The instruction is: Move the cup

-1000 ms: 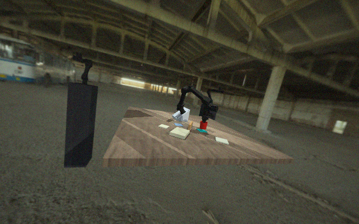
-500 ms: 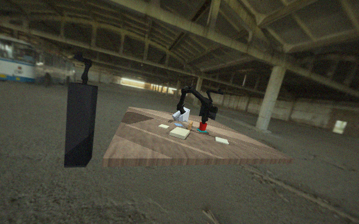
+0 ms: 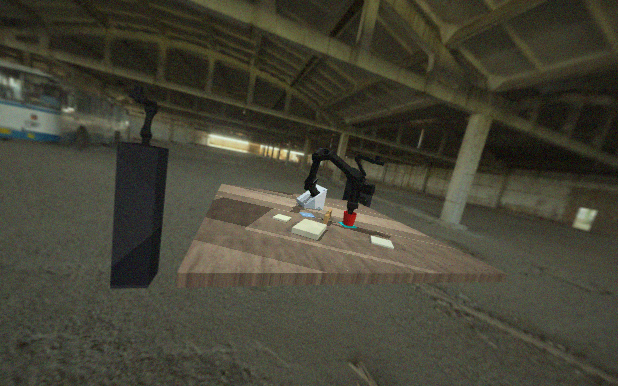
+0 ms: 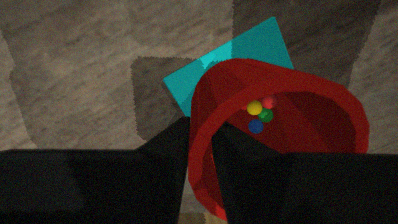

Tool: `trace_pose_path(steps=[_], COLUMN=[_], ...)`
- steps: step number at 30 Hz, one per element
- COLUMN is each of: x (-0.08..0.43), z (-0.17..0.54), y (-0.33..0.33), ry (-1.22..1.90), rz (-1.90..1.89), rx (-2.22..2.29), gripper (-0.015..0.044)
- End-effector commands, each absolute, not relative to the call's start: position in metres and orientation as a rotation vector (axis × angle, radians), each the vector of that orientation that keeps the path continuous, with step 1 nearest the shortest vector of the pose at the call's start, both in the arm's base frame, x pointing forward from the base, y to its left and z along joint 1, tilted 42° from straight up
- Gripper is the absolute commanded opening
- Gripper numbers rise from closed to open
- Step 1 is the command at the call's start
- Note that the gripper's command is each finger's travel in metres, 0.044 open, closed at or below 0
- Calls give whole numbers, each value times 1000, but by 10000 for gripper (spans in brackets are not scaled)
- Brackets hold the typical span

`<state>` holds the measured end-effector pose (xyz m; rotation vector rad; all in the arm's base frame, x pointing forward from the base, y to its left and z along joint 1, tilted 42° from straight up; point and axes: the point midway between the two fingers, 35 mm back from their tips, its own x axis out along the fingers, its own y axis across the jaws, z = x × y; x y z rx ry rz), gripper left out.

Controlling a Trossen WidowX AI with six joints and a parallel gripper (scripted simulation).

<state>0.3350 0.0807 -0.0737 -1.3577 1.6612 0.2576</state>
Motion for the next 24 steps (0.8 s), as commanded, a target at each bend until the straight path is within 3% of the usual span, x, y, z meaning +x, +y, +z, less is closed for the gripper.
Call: trace_pose_path(steps=[1,24], x=[335,334], z=[-74,-54], y=[81,99], ry=[1661,1665], rz=[257,260], rx=[-1358,-1362], gripper=[128,128])
